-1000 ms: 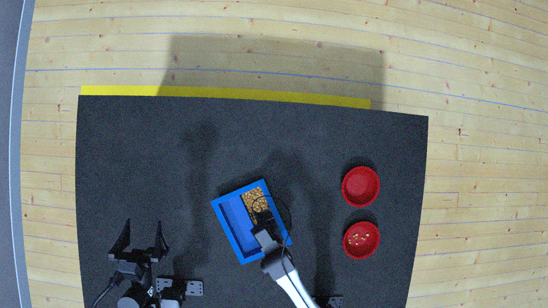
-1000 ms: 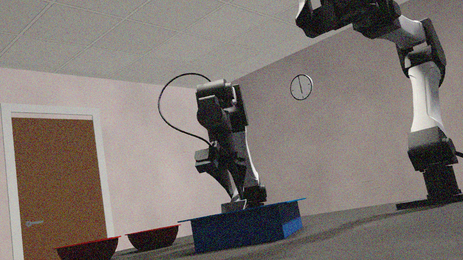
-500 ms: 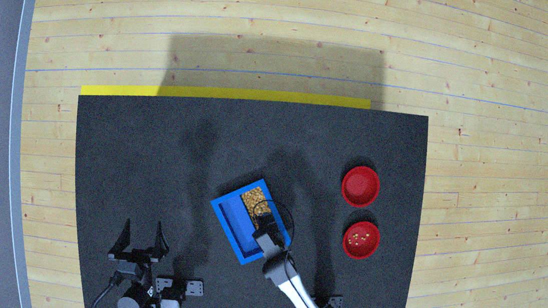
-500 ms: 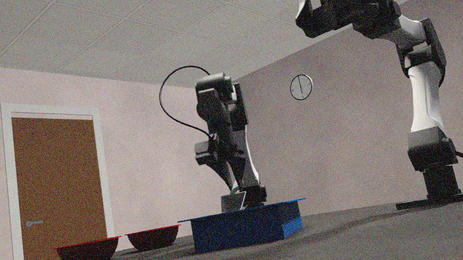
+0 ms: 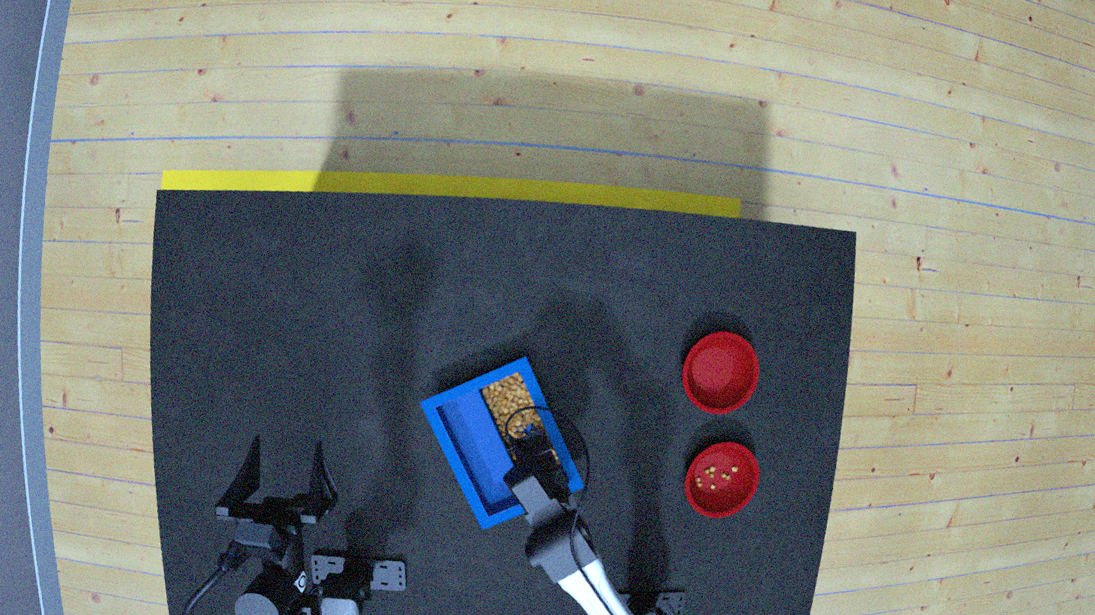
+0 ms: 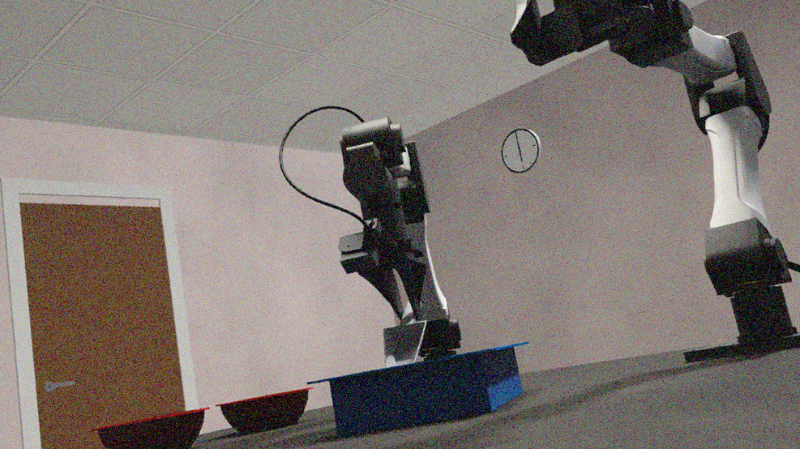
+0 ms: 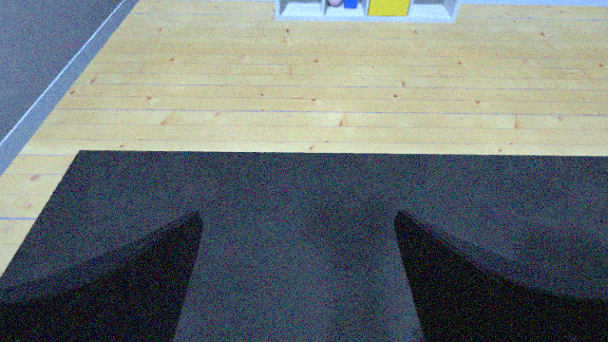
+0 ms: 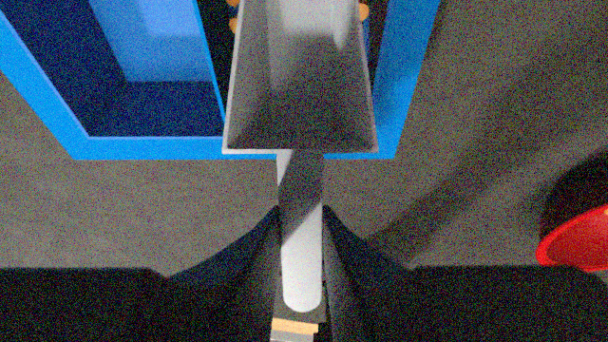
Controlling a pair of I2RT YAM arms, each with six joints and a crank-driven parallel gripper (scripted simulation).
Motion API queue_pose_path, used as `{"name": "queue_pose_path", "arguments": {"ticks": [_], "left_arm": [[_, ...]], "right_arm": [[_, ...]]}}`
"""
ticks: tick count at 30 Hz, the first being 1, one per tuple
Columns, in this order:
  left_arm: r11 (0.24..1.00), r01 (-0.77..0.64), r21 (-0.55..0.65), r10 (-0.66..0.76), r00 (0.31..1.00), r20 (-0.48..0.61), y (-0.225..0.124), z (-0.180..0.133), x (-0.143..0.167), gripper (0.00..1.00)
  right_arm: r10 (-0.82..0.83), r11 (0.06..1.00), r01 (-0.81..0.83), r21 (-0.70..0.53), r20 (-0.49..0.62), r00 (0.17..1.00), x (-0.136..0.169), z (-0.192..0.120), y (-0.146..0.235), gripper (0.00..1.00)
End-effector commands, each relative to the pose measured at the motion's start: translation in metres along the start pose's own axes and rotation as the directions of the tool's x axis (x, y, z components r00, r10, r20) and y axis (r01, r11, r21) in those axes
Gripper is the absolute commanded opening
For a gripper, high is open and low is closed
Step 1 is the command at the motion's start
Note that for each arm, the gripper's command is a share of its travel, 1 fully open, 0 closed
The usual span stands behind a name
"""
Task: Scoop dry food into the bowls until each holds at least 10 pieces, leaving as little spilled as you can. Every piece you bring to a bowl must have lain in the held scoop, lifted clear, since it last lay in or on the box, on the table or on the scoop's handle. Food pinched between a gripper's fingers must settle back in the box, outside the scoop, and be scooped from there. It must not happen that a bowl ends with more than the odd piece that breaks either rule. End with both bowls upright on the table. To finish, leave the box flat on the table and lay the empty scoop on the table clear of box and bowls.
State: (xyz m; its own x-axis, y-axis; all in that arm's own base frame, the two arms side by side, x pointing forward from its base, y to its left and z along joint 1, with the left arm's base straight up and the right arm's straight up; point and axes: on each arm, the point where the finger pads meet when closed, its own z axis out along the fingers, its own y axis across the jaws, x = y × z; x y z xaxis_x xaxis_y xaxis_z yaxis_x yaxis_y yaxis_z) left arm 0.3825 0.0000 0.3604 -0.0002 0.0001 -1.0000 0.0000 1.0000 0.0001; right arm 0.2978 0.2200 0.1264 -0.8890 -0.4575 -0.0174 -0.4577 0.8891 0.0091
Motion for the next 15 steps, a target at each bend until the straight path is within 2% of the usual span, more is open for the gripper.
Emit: {"name": "queue_pose_path", "arguments": {"ticks": [1, 8, 15], "left_arm": [[1.000, 0.001, 0.000, -0.001, 0.999, 0.052, 0.000, -0.002, -0.020, 1.00], [1.000, 0.001, 0.000, -0.001, 0.999, 0.052, 0.000, -0.002, -0.020, 1.00], [1.000, 0.001, 0.000, -0.001, 0.999, 0.052, 0.000, -0.002, -0.020, 1.00]], "right_arm": [[0.003, 1.000, -0.002, -0.009, 0.069, 0.998, 0.001, -0.015, 0.003, 0.00], [0.002, 1.000, -0.002, 0.003, 0.062, 0.998, 0.012, -0.010, 0.001, 0.00], [-0.001, 1.000, 0.002, -0.004, 0.063, 0.998, 0.012, -0.022, -0.001, 0.00]]}}
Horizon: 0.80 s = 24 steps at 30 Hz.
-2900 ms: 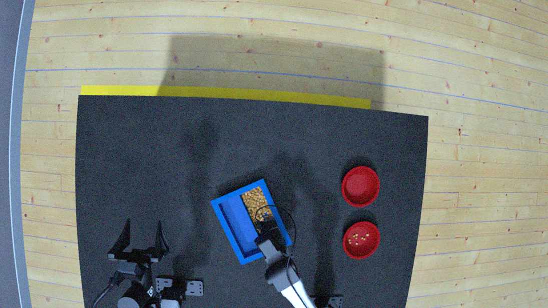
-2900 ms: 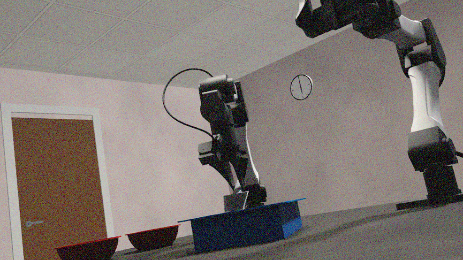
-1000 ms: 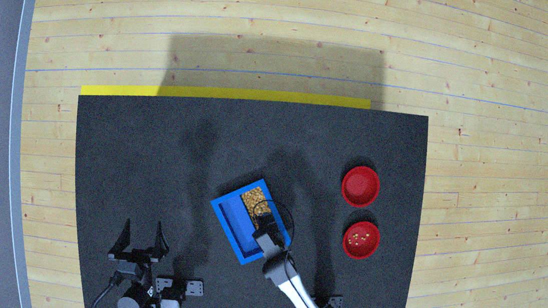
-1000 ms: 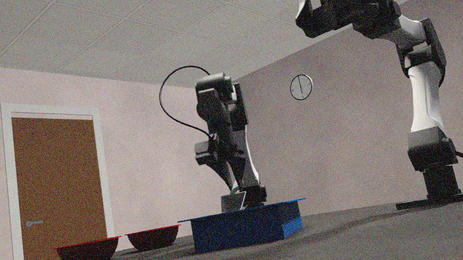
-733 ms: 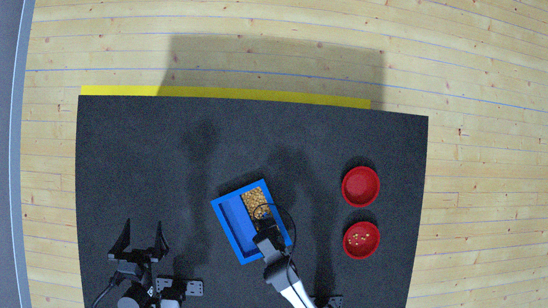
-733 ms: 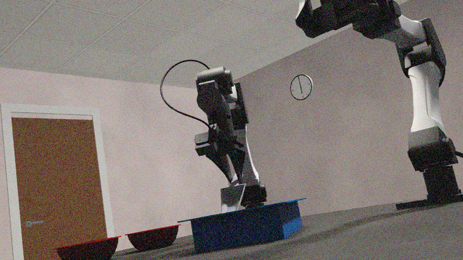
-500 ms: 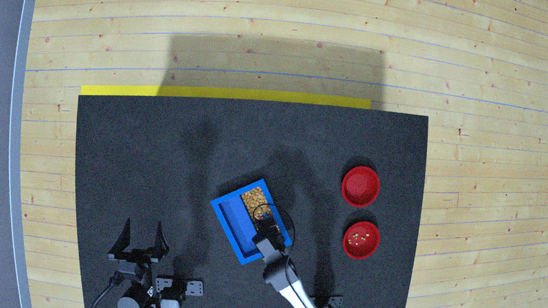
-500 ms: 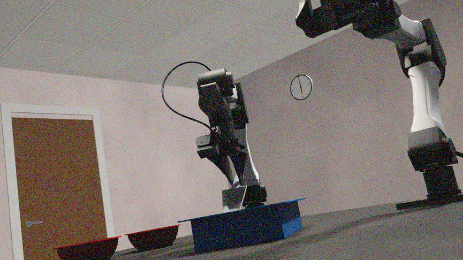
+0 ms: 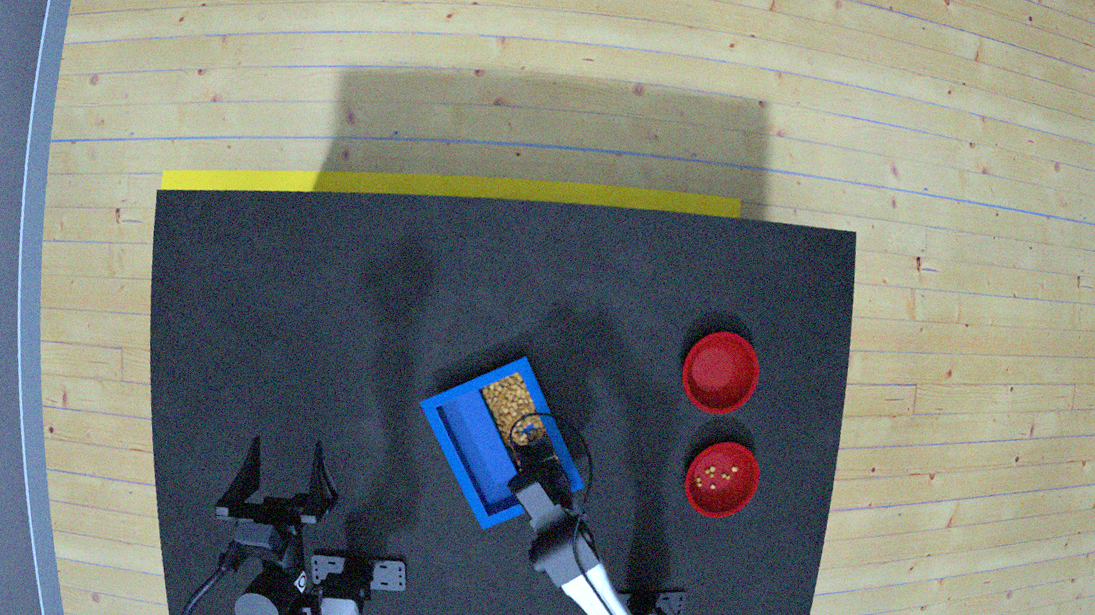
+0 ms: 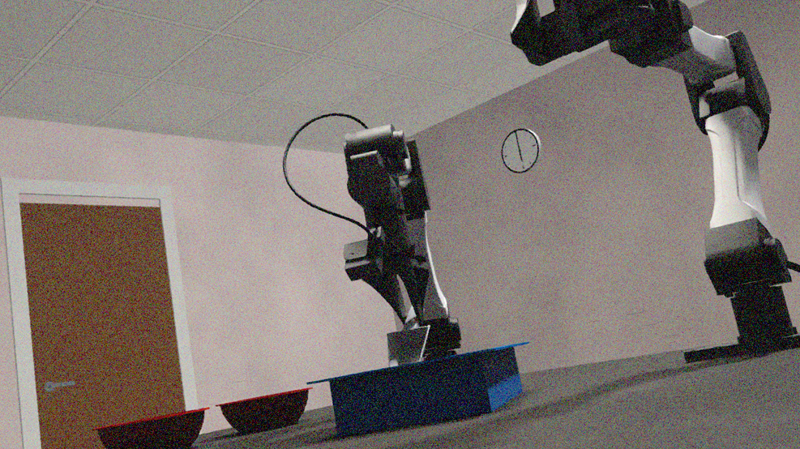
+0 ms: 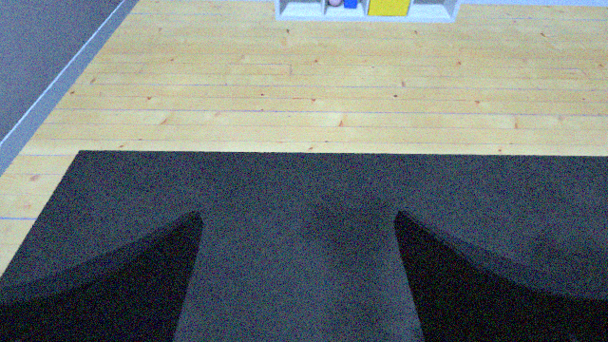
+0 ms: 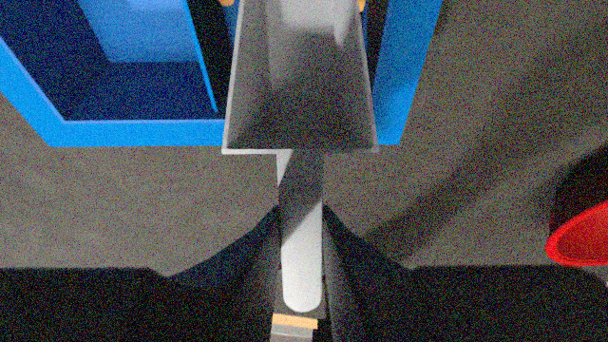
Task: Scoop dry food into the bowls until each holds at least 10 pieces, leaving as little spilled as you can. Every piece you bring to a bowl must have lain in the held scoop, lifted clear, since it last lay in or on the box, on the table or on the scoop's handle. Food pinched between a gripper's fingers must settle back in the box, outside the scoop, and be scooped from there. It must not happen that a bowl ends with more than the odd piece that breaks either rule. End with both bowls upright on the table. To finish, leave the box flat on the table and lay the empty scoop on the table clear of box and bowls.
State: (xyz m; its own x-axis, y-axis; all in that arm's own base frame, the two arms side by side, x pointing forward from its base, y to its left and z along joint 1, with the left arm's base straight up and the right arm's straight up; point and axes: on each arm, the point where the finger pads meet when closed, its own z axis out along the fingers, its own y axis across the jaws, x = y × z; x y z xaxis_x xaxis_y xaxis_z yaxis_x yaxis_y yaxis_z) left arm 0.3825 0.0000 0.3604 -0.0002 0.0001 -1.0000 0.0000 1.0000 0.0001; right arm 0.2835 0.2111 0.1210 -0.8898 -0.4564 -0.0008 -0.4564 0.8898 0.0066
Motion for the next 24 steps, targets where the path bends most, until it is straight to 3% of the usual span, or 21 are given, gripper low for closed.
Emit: {"name": "queue_pose_path", "arguments": {"ticks": [1, 5, 10, 14, 16, 24], "left_arm": [[1.000, 0.001, 0.000, -0.001, 0.999, 0.052, 0.000, -0.002, -0.020, 1.00], [1.000, 0.001, 0.000, -0.001, 0.999, 0.052, 0.000, -0.002, -0.020, 1.00], [1.000, 0.001, 0.000, -0.001, 0.999, 0.052, 0.000, -0.002, -0.020, 1.00], [1.000, 0.001, 0.000, -0.001, 0.999, 0.052, 0.000, -0.002, -0.020, 1.00], [1.000, 0.001, 0.000, -0.001, 0.999, 0.052, 0.000, -0.002, -0.020, 1.00], [1.000, 0.001, 0.000, -0.001, 0.999, 0.052, 0.000, -0.002, -0.020, 1.00]], "right_arm": [[-0.004, 1.000, 0.004, -0.007, 0.082, 0.997, -0.005, -0.027, -0.001, 0.00], [-0.004, 1.000, 0.005, -0.012, 0.083, 0.997, -0.004, -0.026, 0.005, 0.00], [-0.002, 1.000, 0.002, -0.001, 0.008, 1.000, -0.010, 0.014, 0.000, 0.00], [0.000, 1.000, 0.000, -0.003, 0.027, 1.000, -0.008, 0.004, 0.000, 0.00], [0.001, 1.000, -0.001, 0.001, -0.003, 1.000, -0.010, 0.023, -0.003, 0.00], [0.001, 1.000, 0.000, -0.010, 0.077, 0.997, -0.015, -0.004, 0.002, 0.00]]}}
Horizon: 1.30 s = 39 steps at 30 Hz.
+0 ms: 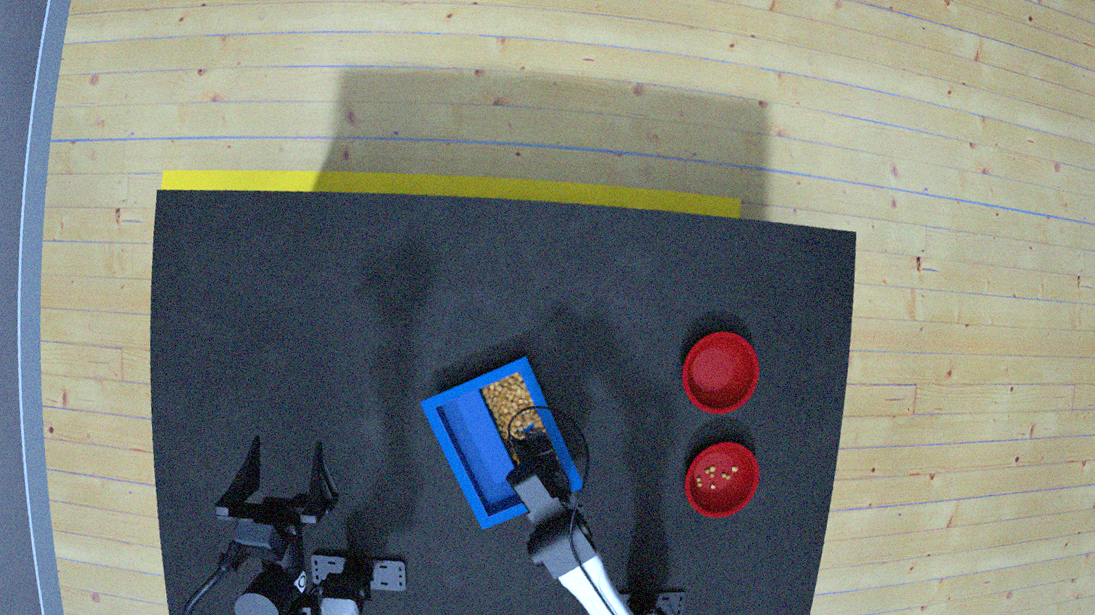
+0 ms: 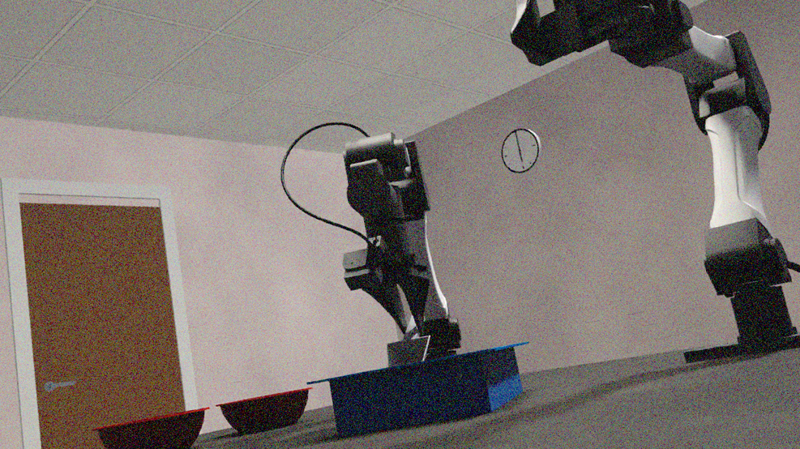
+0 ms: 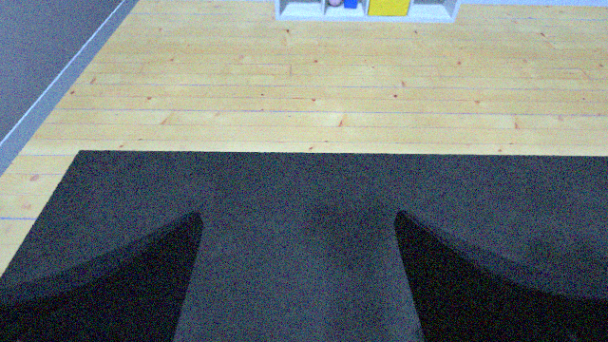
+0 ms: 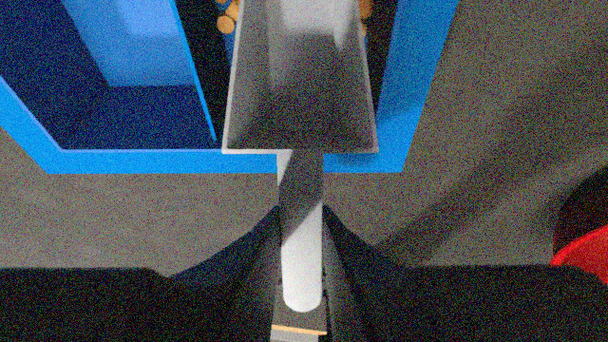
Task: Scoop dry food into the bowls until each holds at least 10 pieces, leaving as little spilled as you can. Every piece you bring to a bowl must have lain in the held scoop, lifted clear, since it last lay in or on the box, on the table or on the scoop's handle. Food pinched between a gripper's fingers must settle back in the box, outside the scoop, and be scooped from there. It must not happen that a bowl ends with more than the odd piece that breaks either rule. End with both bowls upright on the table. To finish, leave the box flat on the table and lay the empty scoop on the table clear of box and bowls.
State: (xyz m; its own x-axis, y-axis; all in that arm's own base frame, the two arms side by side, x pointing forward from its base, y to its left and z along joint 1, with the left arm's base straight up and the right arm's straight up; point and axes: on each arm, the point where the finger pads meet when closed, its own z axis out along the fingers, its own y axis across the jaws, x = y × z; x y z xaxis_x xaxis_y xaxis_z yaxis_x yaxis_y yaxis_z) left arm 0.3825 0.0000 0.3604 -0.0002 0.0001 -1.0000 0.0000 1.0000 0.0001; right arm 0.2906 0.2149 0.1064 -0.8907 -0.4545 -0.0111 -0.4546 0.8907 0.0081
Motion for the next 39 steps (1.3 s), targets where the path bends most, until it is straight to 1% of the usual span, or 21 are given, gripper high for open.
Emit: {"name": "queue_pose_path", "arguments": {"ticks": [1, 2, 4, 5, 7, 8, 9, 13, 21, 22, 24, 25, 28, 29, 31, 33, 34, 38, 39], "left_arm": [[1.000, 0.001, 0.000, -0.001, 0.999, 0.052, 0.000, -0.002, -0.020, 1.00], [1.000, 0.001, 0.000, -0.001, 0.999, 0.052, 0.000, -0.002, -0.020, 1.00], [1.000, 0.001, 0.000, -0.001, 0.999, 0.052, 0.000, -0.002, -0.020, 1.00], [1.000, 0.001, 0.000, -0.001, 0.999, 0.052, 0.000, -0.002, -0.020, 1.00], [1.000, 0.001, 0.000, -0.001, 0.999, 0.052, 0.000, -0.002, -0.020, 1.00], [1.000, 0.001, 0.000, -0.001, 0.999, 0.052, 0.000, -0.002, -0.020, 1.00], [1.000, 0.001, 0.000, -0.001, 0.999, 0.052, 0.000, -0.002, -0.020, 1.00], [1.000, 0.001, 0.000, -0.001, 0.999, 0.052, 0.000, -0.002, -0.020, 1.00], [1.000, 0.001, 0.000, -0.001, 0.999, 0.052, 0.000, -0.002, -0.020, 1.00], [1.000, 0.001, 0.000, -0.001, 0.999, 0.052, 0.000, -0.002, -0.020, 1.00], [1.000, 0.001, 0.000, -0.001, 0.999, 0.052, 0.000, -0.002, -0.020, 1.00], [1.000, 0.001, 0.000, -0.001, 0.999, 0.052, 0.000, -0.002, -0.020, 1.00], [1.000, 0.001, 0.000, -0.001, 0.999, 0.052, 0.000, -0.002, -0.020, 1.00], [1.000, 0.001, 0.000, -0.001, 0.999, 0.052, 0.000, -0.002, -0.020, 1.00], [1.000, 0.001, 0.000, -0.001, 0.999, 0.052, 0.000, -0.002, -0.020, 1.00], [1.000, 0.001, 0.000, -0.001, 0.999, 0.052, 0.000, -0.002, -0.020, 1.00], [1.000, 0.001, 0.000, -0.001, 0.999, 0.052, 0.000, -0.002, -0.020, 1.00], [1.000, 0.001, 0.000, -0.001, 0.999, 0.052, 0.000, -0.002, -0.020, 1.00], [1.000, 0.001, 0.000, -0.001, 0.999, 0.052, 0.000, -0.002, -0.020, 1.00]], "right_arm": [[0.001, 1.000, 0.000, -0.008, 0.065, 0.998, -0.007, -0.019, 0.001, 0.00], [-0.007, 1.000, 0.007, 0.002, 0.003, 1.000, -0.009, 0.004, 0.000, 0.00], [-0.004, 1.000, 0.004, -0.009, 0.001, 1.000, -0.009, 0.004, 0.000, 0.00], [-0.001, 1.000, 0.001, -0.005, 0.027, 1.000, -0.010, -0.005, -0.001, 0.00], [-0.001, 1.000, 0.001, -0.005, 0.027, 1.000, -0.010, -0.005, -0.001, 0.00], [-0.004, 1.000, 0.004, 0.000, 0.004, 1.000, -0.011, 0.002, -0.002, 0.00], [-0.002, 1.000, 0.002, 0.001, 0.005, 1.000, -0.014, 0.006, -0.002, 0.00], [-0.002, 1.000, 0.002, 0.000, 0.015, 1.000, -0.016, 0.001, -0.003, 0.00], [-0.001, 1.000, 0.001, -0.002, 0.001, 1.000, -0.023, 0.009, -0.003, 0.00], [0.002, 1.000, -0.001, -0.004, 0.024, 1.000, -0.024, 0.001, -0.001, 0.00], [0.002, 1.000, -0.001, -0.004, 0.024, 1.000, -0.024, 0.001, -0.001, 0.00], [0.005, 1.000, -0.005, 0.001, 0.000, 1.000, -0.026, 0.012, -0.002, 0.00], [0.002, 1.000, -0.002, -0.002, -0.011, 1.000, -0.027, 0.014, -0.003, 0.00], [0.000, 1.000, 0.000, -0.006, 0.037, 0.999, -0.030, 0.002, 0.000, 0.00], [0.000, 1.000, 0.001, -0.007, 0.045, 0.999, -0.028, -0.003, 0.000, 0.00], [0.000, 1.000, 0.001, -0.006, 0.042, 0.999, -0.028, -0.003, 0.000, 0.00], [0.001, 1.000, -0.001, -0.010, 0.055, 0.998, -0.022, -0.019, 0.002, 0.00], [0.000, 1.000, 0.000, -0.006, 0.048, 0.999, -0.017, -0.026, 0.003, 0.00], [0.004, 1.000, -0.003, -0.009, 0.064, 0.998, -0.022, -0.025, 0.002, 0.00]]}}
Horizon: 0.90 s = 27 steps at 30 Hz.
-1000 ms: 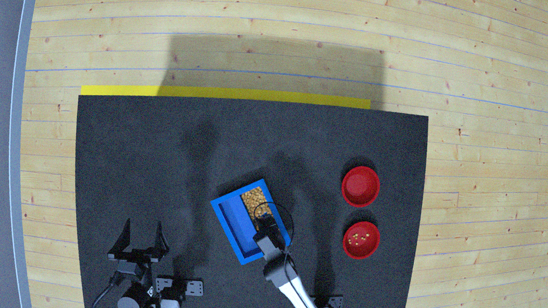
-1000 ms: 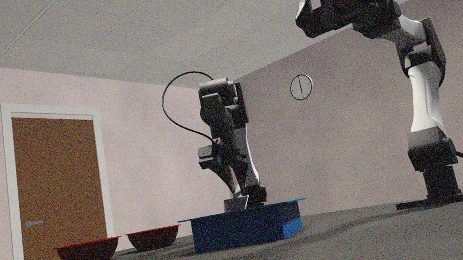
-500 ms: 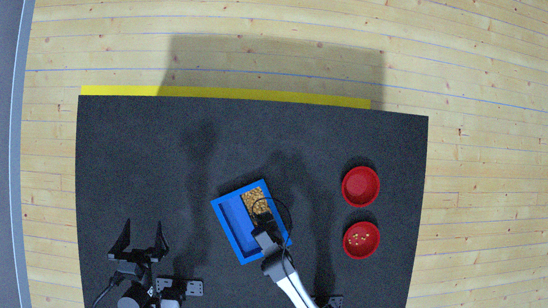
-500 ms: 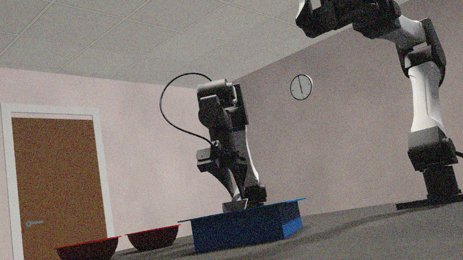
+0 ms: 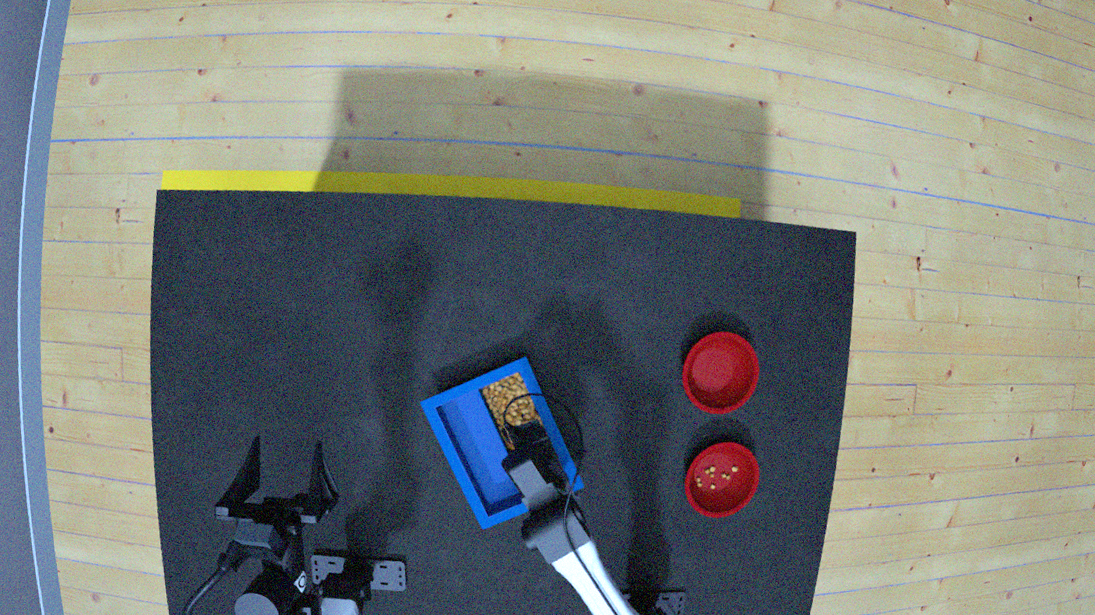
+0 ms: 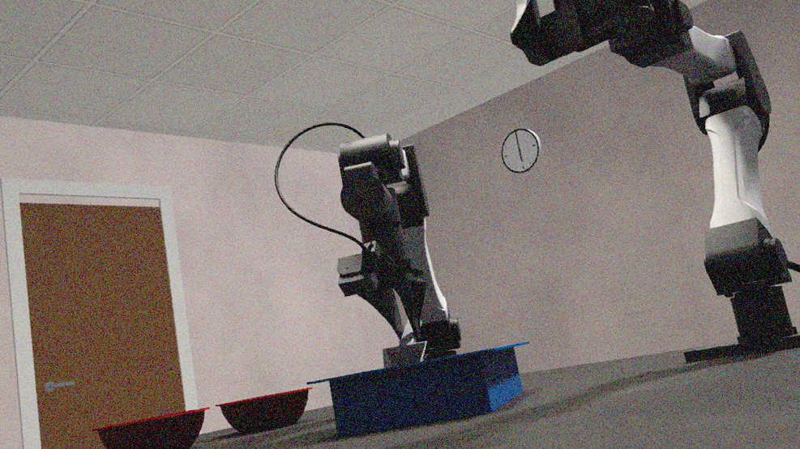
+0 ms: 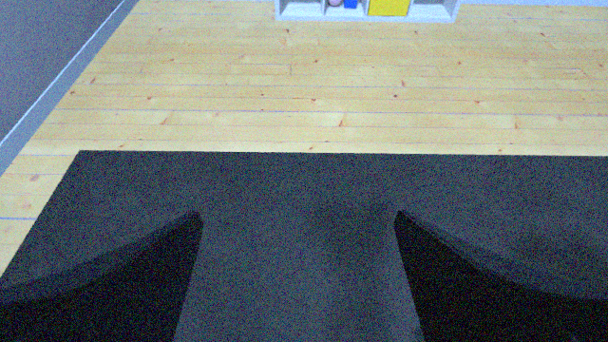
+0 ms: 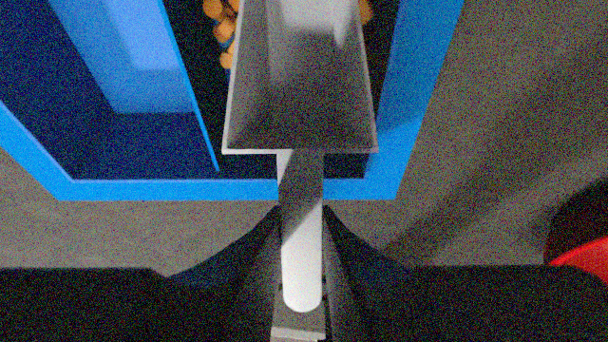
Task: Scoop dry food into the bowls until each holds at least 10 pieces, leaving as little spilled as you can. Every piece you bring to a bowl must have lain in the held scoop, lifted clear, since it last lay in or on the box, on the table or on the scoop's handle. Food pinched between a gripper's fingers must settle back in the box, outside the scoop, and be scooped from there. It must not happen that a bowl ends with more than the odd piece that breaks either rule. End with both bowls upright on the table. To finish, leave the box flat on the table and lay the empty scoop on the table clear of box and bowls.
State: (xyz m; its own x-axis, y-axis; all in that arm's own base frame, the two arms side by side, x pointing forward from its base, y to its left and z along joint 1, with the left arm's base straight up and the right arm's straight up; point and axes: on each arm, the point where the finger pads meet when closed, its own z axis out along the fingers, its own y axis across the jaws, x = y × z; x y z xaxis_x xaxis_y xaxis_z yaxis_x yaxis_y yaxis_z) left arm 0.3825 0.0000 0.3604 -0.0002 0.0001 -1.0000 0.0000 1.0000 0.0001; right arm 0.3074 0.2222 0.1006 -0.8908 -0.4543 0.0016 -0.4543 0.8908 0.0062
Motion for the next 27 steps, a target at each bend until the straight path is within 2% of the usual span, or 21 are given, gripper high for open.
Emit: {"name": "queue_pose_path", "arguments": {"ticks": [1, 11, 15, 17, 23, 24, 27], "left_arm": [[1.000, 0.001, 0.000, -0.001, 0.999, 0.052, 0.000, -0.002, -0.020, 1.00], [1.000, 0.001, 0.000, -0.001, 0.999, 0.052, 0.000, -0.002, -0.020, 1.00], [1.000, 0.001, 0.000, -0.001, 0.999, 0.052, 0.000, -0.002, -0.020, 1.00], [1.000, 0.001, 0.000, -0.001, 0.999, 0.052, 0.000, -0.002, -0.020, 1.00], [1.000, 0.001, 0.000, -0.001, 0.999, 0.052, 0.000, -0.002, -0.020, 1.00], [1.000, 0.001, 0.000, -0.001, 0.999, 0.052, 0.000, -0.002, -0.020, 1.00], [1.000, 0.001, 0.000, -0.001, 0.999, 0.052, 0.000, -0.002, -0.020, 1.00]], "right_arm": [[0.004, 1.000, -0.003, -0.011, 0.077, 0.997, -0.003, -0.031, 0.003, 0.00], [-0.003, 1.000, 0.004, -0.008, 0.065, 0.998, 0.010, -0.055, 0.005, 0.00], [0.001, 1.000, 0.000, -0.014, 0.104, 0.995, -0.001, -0.049, 0.005, 0.00], [-0.001, 1.000, 0.001, -0.006, 0.058, 0.998, 0.010, -0.043, 0.003, 0.00], [-0.002, 1.000, 0.002, -0.010, 0.086, 0.996, 0.006, -0.051, 0.003, 0.00], [0.002, 1.000, -0.001, -0.009, 0.081, 0.997, 0.009, -0.040, 0.004, 0.00], [0.000, 1.000, 0.001, -0.009, 0.074, 0.997, 0.015, -0.037, 0.005, 0.00]]}}
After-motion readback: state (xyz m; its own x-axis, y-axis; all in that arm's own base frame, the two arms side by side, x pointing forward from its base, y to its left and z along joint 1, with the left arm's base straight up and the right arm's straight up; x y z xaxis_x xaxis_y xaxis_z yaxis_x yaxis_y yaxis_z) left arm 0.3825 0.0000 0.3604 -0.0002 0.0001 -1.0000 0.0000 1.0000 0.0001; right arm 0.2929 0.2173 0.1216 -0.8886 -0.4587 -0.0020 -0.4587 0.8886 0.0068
